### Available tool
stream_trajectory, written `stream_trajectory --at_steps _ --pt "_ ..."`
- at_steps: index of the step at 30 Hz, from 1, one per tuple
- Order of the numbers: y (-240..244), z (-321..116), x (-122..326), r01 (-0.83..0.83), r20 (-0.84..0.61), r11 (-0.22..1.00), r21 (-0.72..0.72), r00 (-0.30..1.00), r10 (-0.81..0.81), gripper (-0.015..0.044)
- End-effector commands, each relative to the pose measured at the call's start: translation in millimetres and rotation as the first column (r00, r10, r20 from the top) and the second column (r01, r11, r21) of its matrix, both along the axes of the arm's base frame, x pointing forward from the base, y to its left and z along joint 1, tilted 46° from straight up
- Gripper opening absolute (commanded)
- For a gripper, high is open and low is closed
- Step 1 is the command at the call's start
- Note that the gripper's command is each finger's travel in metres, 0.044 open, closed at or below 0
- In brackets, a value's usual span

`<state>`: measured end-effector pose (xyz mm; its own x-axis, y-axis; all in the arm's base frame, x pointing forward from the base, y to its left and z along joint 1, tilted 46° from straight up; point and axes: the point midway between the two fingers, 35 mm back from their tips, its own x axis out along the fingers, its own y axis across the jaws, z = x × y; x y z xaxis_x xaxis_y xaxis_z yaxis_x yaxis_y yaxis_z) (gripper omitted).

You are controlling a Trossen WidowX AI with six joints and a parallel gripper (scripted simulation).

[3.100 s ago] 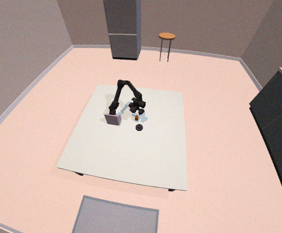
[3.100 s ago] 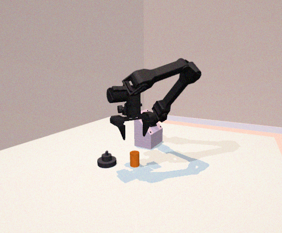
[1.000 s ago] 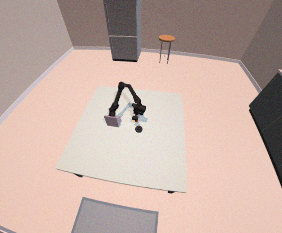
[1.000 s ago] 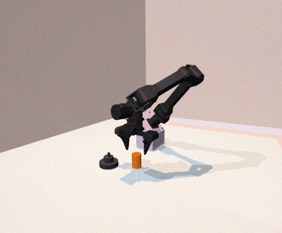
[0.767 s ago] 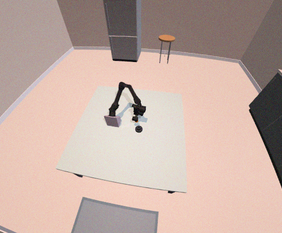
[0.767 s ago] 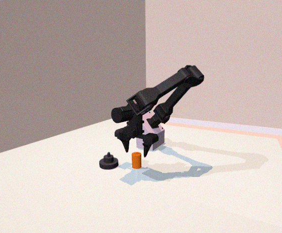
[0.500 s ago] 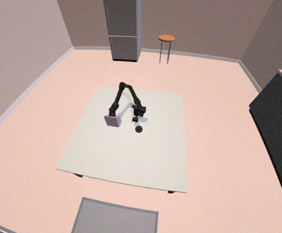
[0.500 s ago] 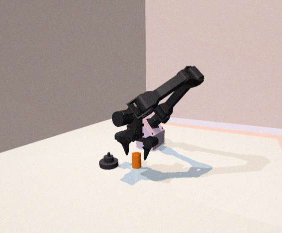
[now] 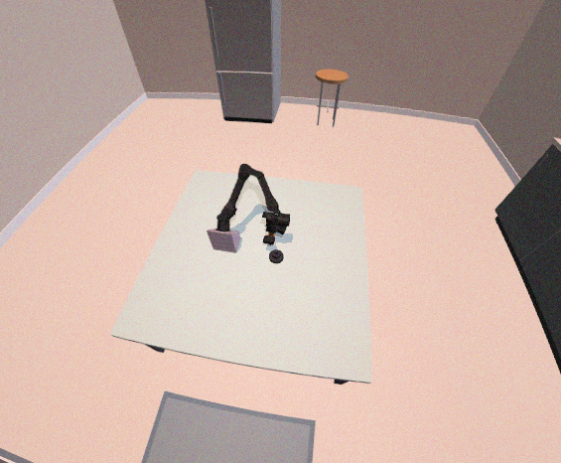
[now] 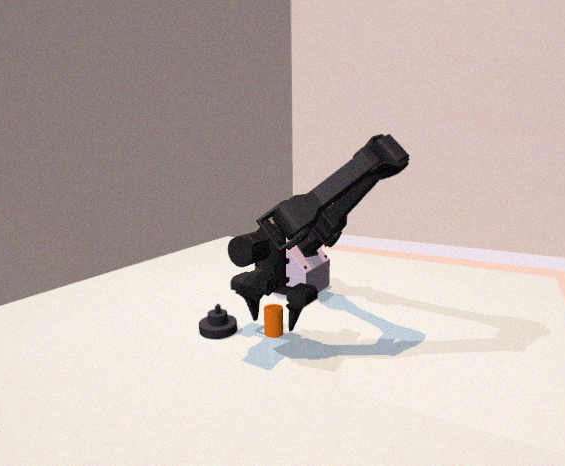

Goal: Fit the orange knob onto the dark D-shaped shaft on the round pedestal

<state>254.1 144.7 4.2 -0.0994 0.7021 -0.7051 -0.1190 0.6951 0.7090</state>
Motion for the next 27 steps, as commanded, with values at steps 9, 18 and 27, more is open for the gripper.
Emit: stream_trajectory --at_steps 9,18,27 --pt "7.7 -8.9 -5.2 -0.001 -0.014 1.000 0.004 1.000 0.001 0.0335" --pt "7.7 -8.9 -5.2 -0.001 -0.014 1.000 0.004 1.000 0.001 0.0158" --pt "-5.1 4.5 2.9 0.001 -0.012 1.000 -0.003 1.000 -0.001 0.0000"
